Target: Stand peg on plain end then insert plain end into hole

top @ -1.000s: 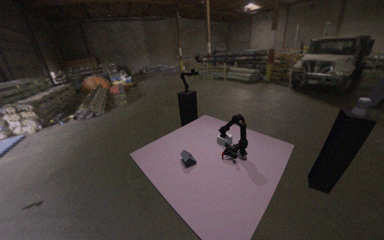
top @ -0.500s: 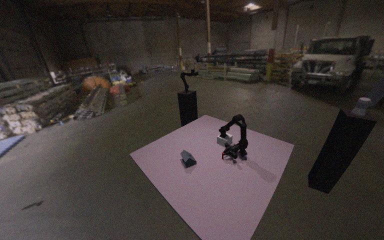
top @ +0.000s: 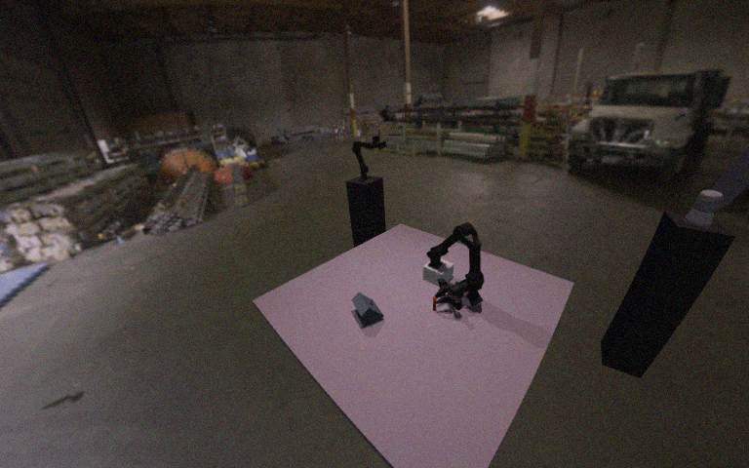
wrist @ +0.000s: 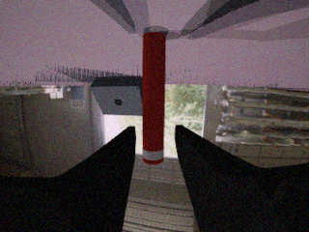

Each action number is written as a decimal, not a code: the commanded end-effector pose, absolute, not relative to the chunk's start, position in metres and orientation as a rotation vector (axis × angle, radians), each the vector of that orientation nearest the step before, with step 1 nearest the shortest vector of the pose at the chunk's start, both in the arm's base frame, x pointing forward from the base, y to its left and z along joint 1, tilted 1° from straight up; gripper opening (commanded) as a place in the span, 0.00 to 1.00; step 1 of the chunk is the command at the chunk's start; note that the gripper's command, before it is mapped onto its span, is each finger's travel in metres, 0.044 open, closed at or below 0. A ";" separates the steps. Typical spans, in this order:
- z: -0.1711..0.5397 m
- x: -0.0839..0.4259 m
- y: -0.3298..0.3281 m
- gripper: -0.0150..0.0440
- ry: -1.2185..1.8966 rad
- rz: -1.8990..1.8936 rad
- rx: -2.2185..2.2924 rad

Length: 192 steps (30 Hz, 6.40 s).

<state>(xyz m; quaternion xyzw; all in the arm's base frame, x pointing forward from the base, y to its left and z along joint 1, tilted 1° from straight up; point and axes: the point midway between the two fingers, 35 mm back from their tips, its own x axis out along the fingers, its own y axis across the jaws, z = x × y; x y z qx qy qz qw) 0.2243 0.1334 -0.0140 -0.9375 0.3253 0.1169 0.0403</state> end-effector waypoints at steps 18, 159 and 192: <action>-0.014 0.224 0.133 0.79 0.997 0.359 -2.872; -0.005 0.252 0.112 0.69 0.670 1.743 -1.826; 0.065 0.253 0.113 0.25 0.669 1.745 -1.821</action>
